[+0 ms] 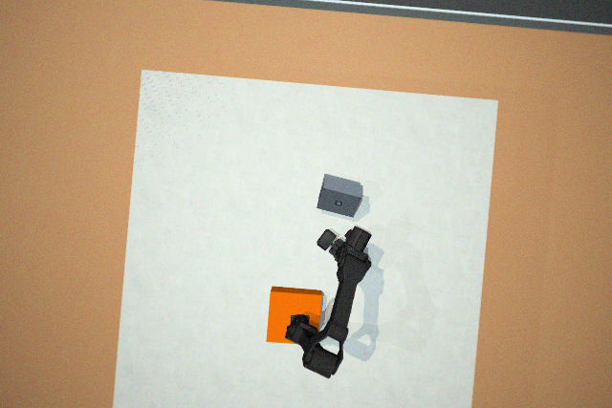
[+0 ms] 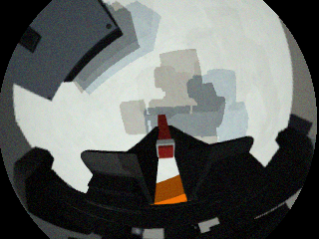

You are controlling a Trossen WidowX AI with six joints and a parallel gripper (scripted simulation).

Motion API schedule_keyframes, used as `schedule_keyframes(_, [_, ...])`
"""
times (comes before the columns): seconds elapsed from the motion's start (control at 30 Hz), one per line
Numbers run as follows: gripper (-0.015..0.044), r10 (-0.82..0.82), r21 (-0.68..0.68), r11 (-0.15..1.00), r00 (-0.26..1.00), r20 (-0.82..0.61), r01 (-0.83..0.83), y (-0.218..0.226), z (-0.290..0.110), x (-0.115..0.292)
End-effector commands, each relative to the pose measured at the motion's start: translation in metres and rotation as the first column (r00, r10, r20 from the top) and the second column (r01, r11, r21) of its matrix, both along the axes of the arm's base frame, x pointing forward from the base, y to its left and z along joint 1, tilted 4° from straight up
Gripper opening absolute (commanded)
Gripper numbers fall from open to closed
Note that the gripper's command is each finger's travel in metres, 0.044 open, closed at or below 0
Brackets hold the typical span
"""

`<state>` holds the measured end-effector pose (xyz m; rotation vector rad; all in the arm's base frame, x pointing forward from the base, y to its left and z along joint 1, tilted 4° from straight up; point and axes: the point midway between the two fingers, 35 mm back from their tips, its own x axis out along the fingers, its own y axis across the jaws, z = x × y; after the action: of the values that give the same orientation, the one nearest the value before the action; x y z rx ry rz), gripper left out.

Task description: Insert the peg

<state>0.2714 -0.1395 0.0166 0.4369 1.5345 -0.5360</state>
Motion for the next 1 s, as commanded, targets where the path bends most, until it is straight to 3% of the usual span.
schedule_keyframes(0.0, [0.0000, 0.000, 0.000, 1.000, 1.000, 0.001, 0.000, 0.000, 0.000, 0.000])
schedule_keyframes(0.23, [0.0000, 0.000, 0.000, 1.000, 1.000, 0.000, 0.000, 0.000, 0.007, 0.001])
schedule_keyframes(0.77, [0.0000, 0.003, -0.002, 1.000, 1.000, -0.002, -0.003, 0.004, 0.077, 0.004])
schedule_keyframes(0.97, [0.0000, 0.009, -0.007, 1.000, 1.000, 0.009, -0.009, 0.005, 0.080, 0.005])
